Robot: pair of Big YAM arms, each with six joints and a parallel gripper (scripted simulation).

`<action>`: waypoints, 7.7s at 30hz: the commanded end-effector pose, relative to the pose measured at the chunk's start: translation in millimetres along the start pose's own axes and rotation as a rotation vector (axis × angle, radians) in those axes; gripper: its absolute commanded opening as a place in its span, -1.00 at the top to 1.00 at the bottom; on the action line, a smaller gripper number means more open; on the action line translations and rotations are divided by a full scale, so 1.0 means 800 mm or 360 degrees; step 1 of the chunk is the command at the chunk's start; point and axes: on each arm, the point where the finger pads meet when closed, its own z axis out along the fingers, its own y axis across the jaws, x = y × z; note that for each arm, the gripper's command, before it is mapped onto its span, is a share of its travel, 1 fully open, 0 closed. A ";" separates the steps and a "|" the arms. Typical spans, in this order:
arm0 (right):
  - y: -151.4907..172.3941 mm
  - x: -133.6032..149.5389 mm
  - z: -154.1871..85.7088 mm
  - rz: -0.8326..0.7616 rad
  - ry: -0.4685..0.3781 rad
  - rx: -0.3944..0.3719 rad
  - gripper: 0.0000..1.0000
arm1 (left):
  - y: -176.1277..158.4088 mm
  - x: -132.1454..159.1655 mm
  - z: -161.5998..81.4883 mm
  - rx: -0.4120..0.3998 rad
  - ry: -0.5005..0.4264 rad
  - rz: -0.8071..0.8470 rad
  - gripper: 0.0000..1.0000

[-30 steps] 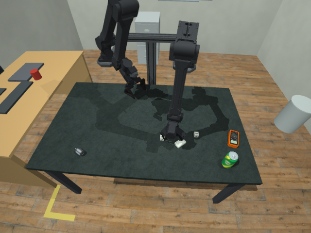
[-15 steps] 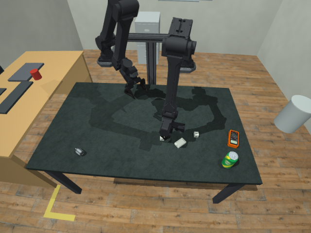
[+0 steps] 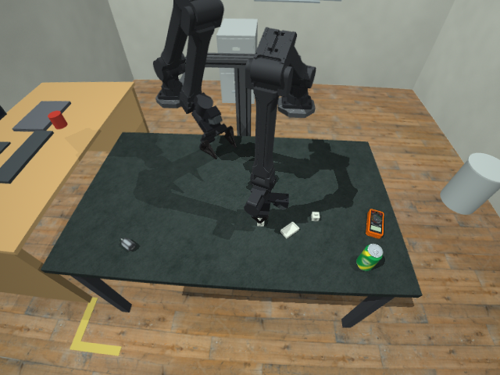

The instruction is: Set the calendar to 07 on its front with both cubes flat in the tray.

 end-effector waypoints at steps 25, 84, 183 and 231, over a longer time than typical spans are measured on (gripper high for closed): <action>0.002 -0.003 -0.003 0.0001 -0.0012 -0.0008 -1.00 | 0.015 -0.012 0.049 -0.0006 -0.0005 -0.0046 -0.06; 0.017 -0.020 0.025 -0.0013 -0.0008 -0.0052 -1.00 | -0.001 -0.053 -0.024 -0.0038 -0.0011 0.0060 0.53; 0.049 -0.081 0.089 -0.0067 -0.0017 -0.0120 -1.00 | -0.052 -0.138 -0.003 -0.0003 0.0007 0.3780 0.53; 0.049 -0.081 0.089 -0.0067 -0.0017 -0.0120 -1.00 | -0.034 -0.144 0.016 -0.0010 0.0016 0.3825 0.53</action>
